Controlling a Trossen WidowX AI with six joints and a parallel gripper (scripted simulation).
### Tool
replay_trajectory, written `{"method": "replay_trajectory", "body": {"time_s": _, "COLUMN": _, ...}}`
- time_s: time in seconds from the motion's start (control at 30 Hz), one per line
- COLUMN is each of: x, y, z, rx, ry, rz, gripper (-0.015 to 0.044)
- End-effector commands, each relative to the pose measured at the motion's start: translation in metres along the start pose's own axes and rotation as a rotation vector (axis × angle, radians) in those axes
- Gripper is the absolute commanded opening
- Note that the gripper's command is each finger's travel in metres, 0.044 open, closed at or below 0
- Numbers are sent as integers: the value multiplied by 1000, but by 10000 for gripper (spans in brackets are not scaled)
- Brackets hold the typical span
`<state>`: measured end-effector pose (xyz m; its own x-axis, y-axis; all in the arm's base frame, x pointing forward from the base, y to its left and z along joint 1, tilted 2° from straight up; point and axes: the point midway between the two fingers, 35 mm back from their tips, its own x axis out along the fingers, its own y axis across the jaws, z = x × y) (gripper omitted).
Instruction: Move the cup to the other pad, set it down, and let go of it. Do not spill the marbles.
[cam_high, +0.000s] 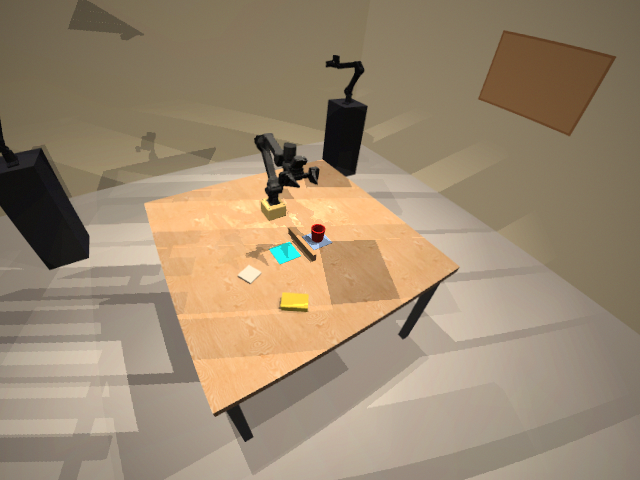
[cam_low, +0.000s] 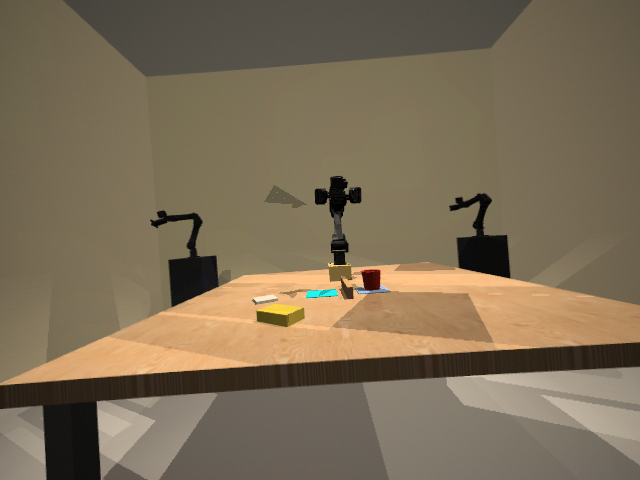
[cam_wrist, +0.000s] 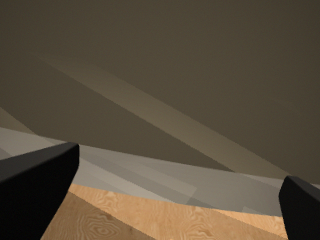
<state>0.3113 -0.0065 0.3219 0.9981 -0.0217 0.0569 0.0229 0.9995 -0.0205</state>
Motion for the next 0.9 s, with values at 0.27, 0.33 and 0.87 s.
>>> {"method": "replay_trajectory", "body": {"time_s": 0.27, "x": 32, "y": 50, "z": -119, "rx": 502, "ry": 669, "rz": -35, "gripper": 164}}
{"method": "replay_trajectory", "body": {"time_s": 0.33, "x": 28, "y": 63, "z": -150, "rx": 606, "ry": 847, "rz": -109, "gripper": 148}}
{"method": "replay_trajectory", "body": {"time_s": 0.87, "x": -41, "y": 101, "z": -242, "rx": 823, "ry": 1455, "rz": -743, "gripper": 148}}
